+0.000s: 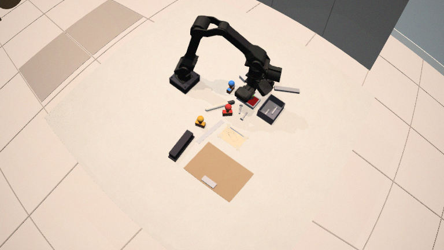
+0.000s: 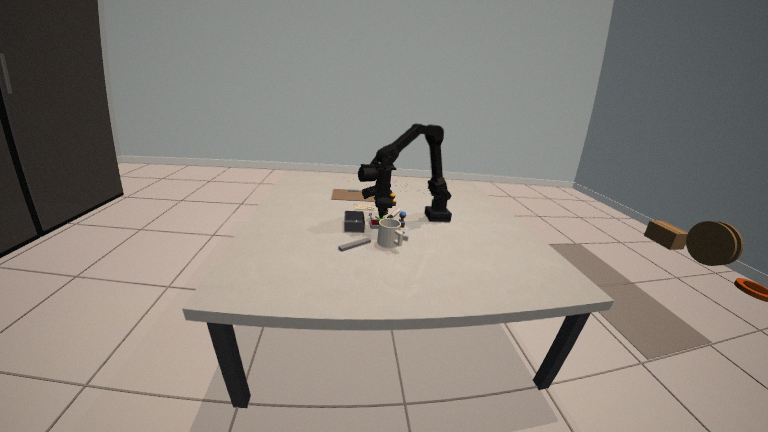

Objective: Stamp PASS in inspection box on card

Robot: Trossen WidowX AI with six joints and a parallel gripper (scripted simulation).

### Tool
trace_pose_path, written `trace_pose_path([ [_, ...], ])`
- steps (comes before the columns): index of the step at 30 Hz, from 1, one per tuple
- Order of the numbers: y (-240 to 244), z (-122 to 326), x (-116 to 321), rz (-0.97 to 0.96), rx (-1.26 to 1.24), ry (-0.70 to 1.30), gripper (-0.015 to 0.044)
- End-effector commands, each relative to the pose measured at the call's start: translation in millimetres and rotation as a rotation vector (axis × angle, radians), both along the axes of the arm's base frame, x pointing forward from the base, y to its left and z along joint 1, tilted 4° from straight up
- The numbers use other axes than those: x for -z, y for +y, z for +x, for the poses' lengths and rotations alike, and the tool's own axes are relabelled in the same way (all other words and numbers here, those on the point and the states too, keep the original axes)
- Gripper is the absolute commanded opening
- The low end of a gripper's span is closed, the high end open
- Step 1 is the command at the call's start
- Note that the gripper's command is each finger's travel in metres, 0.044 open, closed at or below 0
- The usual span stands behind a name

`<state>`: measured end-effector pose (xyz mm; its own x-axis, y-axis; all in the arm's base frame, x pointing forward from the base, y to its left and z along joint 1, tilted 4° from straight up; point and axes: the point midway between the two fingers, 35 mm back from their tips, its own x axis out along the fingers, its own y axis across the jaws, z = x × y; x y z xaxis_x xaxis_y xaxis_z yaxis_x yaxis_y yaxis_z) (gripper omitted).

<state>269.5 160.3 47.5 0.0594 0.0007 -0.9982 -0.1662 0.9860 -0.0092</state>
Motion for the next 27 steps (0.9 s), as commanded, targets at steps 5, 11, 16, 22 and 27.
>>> trace_pose_path([
  [5,0.2,0.7,2.3,0.002,-0.001,-0.001,0.0000],
  [11,0.2,0.7,2.3,0.002,-0.001,-0.001,0.0000],
  [16,0.2,0.7,2.3,0.002,-0.001,-0.001,0.0000],
  [22,0.3,0.7,1.1,0.002,-0.001,-0.001,0.0000],
  [27,0.4,0.5,-1.4,0.002,-0.001,-0.001,0.0000],
])
